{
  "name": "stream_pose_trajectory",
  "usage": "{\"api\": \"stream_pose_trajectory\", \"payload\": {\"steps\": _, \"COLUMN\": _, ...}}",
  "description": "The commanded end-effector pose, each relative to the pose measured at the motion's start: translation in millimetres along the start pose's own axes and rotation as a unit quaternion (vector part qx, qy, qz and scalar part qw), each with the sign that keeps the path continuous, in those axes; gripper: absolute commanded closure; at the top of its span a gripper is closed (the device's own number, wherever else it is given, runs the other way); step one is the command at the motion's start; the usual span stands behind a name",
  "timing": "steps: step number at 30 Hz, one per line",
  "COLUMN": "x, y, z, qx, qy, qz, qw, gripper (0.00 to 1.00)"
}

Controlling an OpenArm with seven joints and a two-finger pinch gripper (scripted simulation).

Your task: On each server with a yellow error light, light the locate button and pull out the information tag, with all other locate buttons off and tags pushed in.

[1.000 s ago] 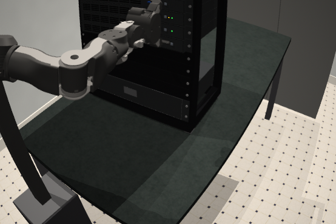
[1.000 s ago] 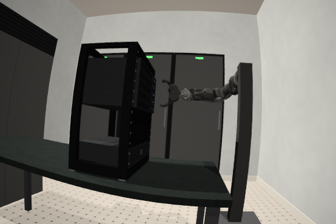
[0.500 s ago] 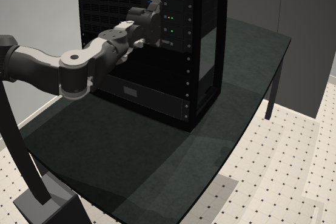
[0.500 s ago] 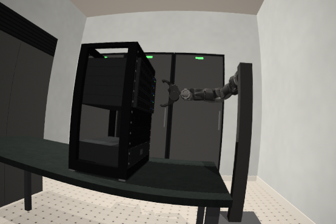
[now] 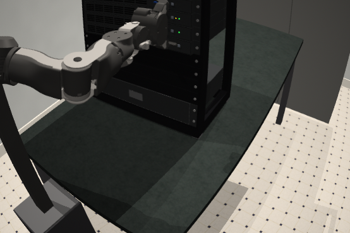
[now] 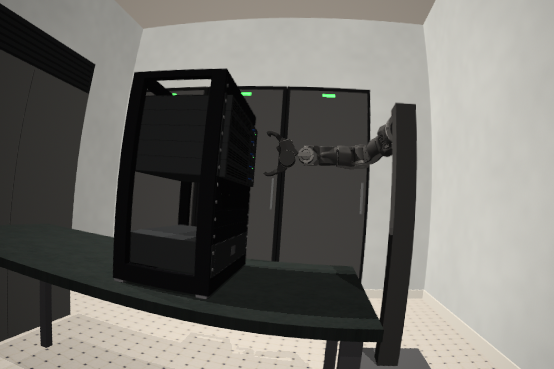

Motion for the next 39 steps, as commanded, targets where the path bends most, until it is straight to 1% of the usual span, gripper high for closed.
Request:
{"api": "stream_pose_trajectory", "payload": {"steps": 1, "x": -0.2, "y": 0.2, "z": -0.1, "qx": 0.0, "qy": -0.002, "qz": -0.001, "qw": 1.0, "gripper": 0.0}}
{"api": "stream_pose_trajectory", "payload": {"steps": 34, "x": -0.2, "y": 0.1, "z": 0.3, "qx": 0.0, "qy": -0.002, "qz": -0.001, "qw": 1.0, "gripper": 0.0}}
{"api": "stream_pose_trajectory", "payload": {"steps": 36, "x": -0.2, "y": -0.3, "z": 7.9, "qx": 0.0, "qy": -0.002, "qz": -0.001, "qw": 1.0, "gripper": 0.0}}
{"api": "stream_pose_trajectory", "payload": {"steps": 39, "x": -0.2, "y": -0.3, "z": 31.8, "qx": 0.0, "qy": -0.002, "qz": -0.001, "qw": 1.0, "gripper": 0.0}}
Point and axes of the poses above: the point where the finger pads meet when closed, its own x axis back along the fingers, its own z axis across the jaws, y = z × x, the point moved 3 cm from there along x, back along the fingers, and after that the axes turned 1 degree about -x, right-handed, at the moved point
